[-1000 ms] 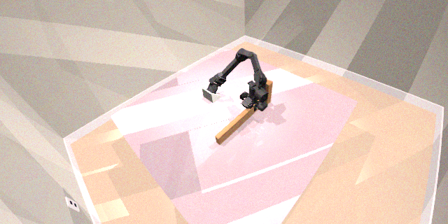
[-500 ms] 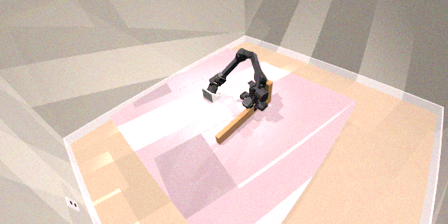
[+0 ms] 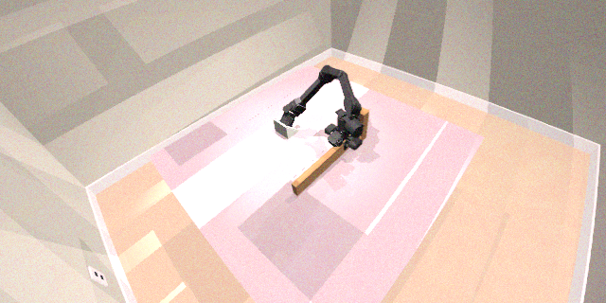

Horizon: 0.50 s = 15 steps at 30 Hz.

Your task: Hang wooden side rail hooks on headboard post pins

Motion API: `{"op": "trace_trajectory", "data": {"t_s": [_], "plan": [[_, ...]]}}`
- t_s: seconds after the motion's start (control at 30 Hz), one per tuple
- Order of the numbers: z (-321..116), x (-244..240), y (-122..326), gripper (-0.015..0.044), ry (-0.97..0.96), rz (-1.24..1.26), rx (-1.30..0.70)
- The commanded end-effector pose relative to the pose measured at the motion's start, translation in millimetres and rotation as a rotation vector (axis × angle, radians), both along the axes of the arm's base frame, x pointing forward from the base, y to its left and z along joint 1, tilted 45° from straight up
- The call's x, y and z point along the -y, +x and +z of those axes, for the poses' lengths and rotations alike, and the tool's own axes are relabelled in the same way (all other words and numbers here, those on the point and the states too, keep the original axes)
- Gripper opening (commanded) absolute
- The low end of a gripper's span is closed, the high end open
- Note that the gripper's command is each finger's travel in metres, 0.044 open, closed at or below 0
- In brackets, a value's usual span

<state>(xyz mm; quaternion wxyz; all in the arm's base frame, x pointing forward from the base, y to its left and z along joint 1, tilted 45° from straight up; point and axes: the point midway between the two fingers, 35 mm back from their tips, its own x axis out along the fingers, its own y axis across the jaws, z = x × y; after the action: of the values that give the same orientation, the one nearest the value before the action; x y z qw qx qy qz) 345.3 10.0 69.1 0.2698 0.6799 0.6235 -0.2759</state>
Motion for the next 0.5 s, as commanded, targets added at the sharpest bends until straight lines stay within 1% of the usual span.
{"op": "trace_trajectory", "data": {"t_s": [0.0, 0.47], "plan": [[2.3, 1.9, 0.1, 0.0000, -0.003, -0.009, 0.003], [2.7, 0.1, 1.0, 0.0000, -0.003, -0.009, 0.003]]}}
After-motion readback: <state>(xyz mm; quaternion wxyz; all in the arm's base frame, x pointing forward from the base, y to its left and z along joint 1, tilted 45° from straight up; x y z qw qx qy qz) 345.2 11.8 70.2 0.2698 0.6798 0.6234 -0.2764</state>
